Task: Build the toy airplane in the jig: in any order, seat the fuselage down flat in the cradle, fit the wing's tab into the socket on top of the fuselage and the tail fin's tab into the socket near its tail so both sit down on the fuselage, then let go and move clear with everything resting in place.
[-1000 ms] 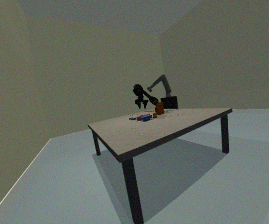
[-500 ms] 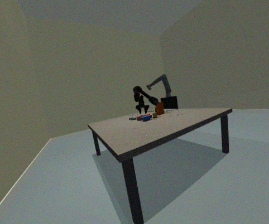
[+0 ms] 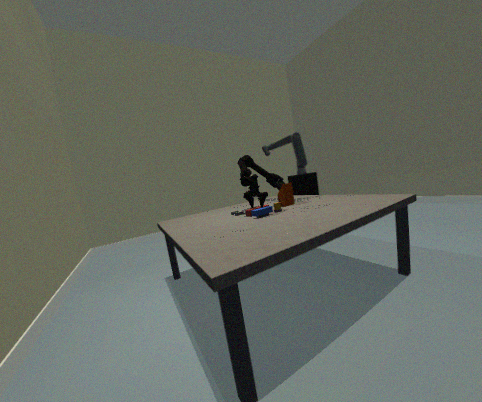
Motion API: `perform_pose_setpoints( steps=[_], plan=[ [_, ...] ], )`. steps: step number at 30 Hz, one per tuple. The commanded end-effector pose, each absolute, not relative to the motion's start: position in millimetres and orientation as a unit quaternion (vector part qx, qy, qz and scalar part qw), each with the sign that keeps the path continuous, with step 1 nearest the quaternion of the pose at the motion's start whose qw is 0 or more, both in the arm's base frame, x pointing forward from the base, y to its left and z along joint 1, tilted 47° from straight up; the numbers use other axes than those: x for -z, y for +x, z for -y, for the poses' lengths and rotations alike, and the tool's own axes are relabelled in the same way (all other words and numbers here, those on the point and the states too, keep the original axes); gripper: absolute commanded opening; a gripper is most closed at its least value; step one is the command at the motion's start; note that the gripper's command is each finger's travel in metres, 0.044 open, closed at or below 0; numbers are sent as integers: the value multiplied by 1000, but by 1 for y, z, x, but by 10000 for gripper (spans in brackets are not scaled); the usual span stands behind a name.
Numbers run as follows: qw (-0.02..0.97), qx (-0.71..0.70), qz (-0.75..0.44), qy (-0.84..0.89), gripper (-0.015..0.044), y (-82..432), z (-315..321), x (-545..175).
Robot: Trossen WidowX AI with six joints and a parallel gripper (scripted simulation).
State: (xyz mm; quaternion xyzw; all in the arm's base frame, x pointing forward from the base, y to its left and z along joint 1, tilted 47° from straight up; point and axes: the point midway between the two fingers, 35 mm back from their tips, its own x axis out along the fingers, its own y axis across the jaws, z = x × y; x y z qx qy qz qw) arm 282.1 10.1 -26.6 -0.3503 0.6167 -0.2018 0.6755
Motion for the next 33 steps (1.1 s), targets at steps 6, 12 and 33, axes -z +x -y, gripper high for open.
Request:
perform_pose_setpoints(
  steps=[6, 12, 33],
  plan=[
    [672, 203, -619, -354, 440, 282, 2, 37],
    [671, 203, -619, -354, 440, 282, 9, 43],
    [671, 204, -618, -355, 137, 283, 13, 47]
  ],
)
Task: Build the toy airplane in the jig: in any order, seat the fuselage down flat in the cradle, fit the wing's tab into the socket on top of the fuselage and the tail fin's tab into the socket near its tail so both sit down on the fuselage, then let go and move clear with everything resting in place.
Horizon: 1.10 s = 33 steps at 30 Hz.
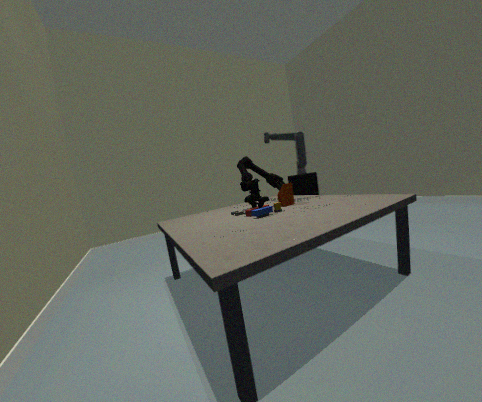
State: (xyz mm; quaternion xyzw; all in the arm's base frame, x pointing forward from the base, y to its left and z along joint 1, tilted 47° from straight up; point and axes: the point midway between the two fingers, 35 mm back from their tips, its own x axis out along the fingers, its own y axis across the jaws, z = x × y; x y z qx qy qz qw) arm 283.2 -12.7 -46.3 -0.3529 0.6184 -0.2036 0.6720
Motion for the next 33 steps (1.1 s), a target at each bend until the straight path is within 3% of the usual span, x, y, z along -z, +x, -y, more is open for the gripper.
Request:
perform_pose_setpoints(
  steps=[1, 6, 33],
  plan=[
    [671, 204, -618, -355, 111, 283, 13, 46],
    [672, 201, -619, -353, 0, 284, 3, 39],
    [673, 197, -621, -351, 0, 275, -58, -15]
  ],
)
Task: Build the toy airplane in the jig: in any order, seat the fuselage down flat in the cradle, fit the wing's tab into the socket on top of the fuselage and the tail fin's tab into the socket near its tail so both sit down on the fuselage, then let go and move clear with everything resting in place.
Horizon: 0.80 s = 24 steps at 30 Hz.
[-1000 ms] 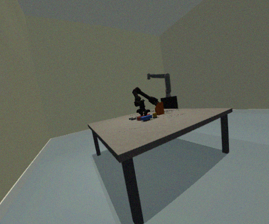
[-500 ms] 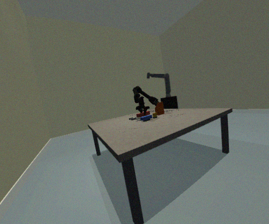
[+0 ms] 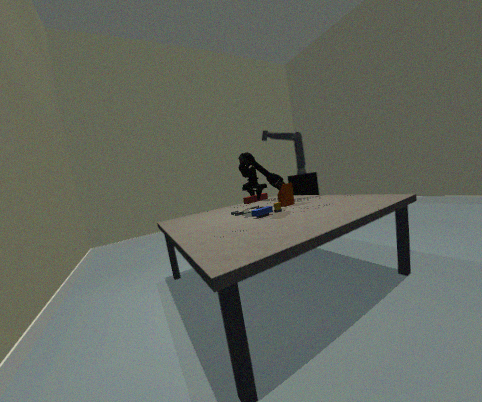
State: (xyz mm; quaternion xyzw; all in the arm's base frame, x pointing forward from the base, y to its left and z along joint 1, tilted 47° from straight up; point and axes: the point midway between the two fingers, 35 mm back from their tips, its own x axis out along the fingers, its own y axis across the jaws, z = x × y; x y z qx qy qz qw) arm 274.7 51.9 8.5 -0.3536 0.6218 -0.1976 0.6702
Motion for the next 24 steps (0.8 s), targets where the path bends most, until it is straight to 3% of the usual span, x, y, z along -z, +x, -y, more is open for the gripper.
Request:
perform_pose_setpoints(
  steps=[1, 13, 24],
  plan=[
    [673, 198, -621, -351, 0, 274, -60, -17],
    [672, 201, -620, -352, 0, 264, -81, -42],
    [677, 201, -621, -340, 0, 271, -53, -53]
  ],
)
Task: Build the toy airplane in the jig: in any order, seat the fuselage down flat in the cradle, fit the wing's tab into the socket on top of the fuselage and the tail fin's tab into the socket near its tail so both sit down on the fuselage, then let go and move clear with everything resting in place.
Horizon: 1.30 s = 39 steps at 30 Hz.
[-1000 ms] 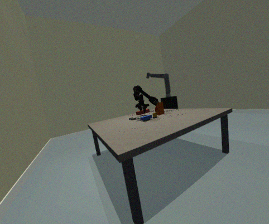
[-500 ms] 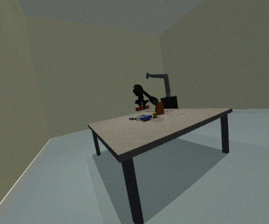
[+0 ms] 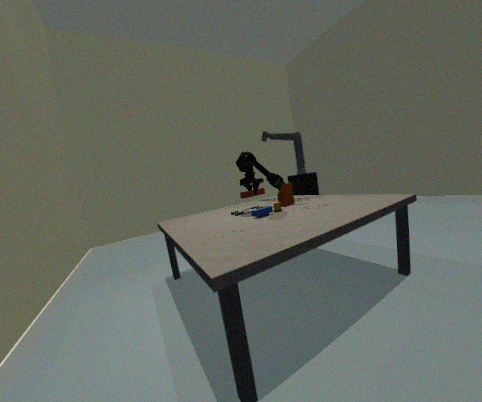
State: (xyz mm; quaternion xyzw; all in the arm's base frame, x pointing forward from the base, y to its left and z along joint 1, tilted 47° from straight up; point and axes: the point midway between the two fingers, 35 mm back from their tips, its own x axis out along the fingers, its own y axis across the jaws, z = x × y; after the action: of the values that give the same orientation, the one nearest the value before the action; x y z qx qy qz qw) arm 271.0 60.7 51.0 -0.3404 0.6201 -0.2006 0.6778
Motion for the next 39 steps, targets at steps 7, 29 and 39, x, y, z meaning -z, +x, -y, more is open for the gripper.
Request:
perform_pose_setpoints(
  steps=[7, 29, 39],
  plan=[
    [681, 203, -619, -333, 0, 275, -33, -60],
    [690, 224, -611, -318, 0, 273, 34, -84],
    [691, 239, -605, -314, 0, 265, 64, -95]
  ],
)
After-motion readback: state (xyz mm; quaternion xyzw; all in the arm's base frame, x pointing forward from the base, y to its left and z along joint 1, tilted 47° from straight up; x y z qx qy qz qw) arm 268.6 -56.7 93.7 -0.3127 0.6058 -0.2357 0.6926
